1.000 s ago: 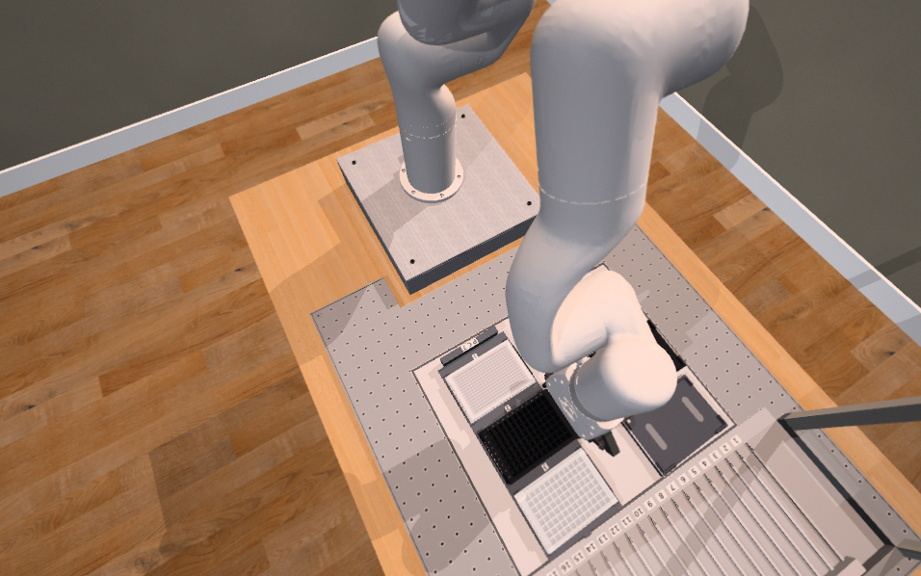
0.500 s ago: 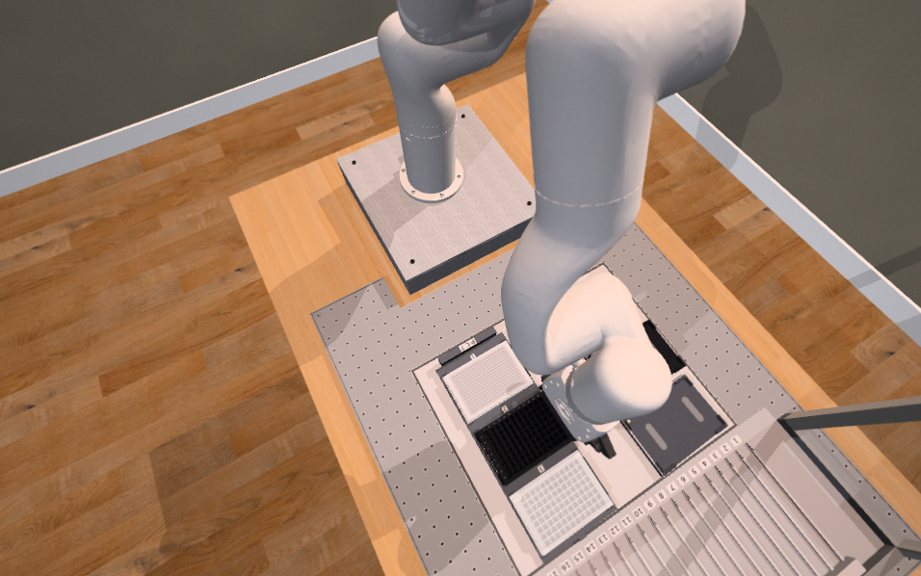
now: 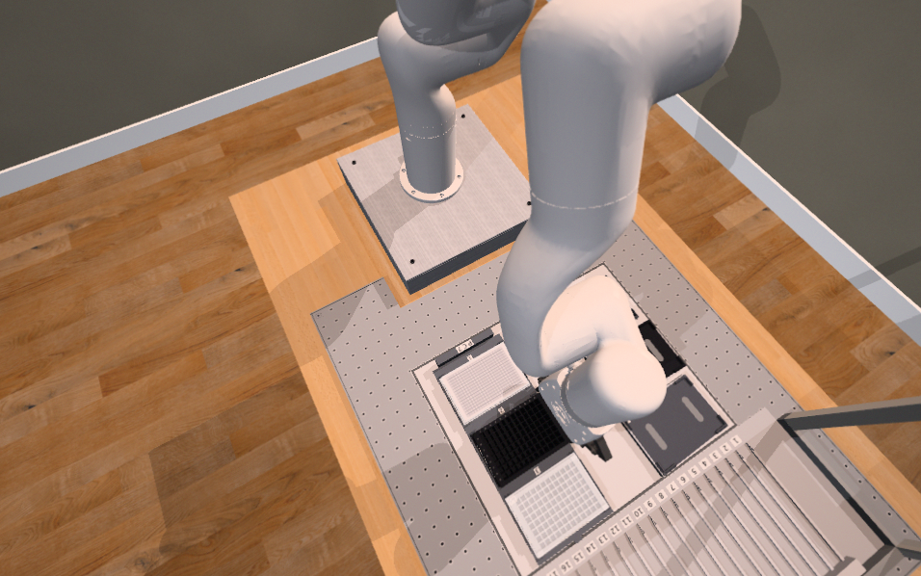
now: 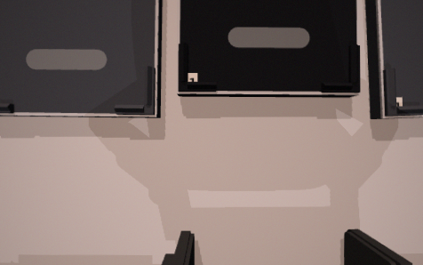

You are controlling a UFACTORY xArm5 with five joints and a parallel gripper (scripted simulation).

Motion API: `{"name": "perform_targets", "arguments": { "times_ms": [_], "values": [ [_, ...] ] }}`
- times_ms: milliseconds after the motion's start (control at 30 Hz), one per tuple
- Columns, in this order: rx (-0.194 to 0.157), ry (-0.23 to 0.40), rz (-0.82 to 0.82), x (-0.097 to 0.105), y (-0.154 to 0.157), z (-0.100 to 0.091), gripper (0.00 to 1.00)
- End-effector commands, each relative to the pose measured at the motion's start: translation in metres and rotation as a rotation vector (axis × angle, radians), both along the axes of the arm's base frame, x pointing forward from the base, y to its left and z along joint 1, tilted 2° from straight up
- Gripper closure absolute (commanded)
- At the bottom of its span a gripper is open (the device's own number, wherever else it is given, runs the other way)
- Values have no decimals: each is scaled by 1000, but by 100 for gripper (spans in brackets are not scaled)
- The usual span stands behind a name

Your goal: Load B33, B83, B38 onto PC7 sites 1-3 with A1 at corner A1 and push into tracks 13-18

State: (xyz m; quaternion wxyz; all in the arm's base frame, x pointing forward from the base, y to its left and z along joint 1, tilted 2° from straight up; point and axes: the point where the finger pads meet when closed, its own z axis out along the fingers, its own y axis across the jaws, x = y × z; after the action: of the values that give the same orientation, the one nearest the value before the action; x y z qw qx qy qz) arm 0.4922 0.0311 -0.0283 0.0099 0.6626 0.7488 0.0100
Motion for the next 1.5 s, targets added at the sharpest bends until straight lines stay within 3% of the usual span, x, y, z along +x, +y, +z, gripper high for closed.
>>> {"name": "perform_targets", "arguments": {
  "times_ms": [0,1467],
  "values": [
    [8,-3,0,2,-2,1,0],
    [8,-3,0,4,-22,1,0]
  ]
}}
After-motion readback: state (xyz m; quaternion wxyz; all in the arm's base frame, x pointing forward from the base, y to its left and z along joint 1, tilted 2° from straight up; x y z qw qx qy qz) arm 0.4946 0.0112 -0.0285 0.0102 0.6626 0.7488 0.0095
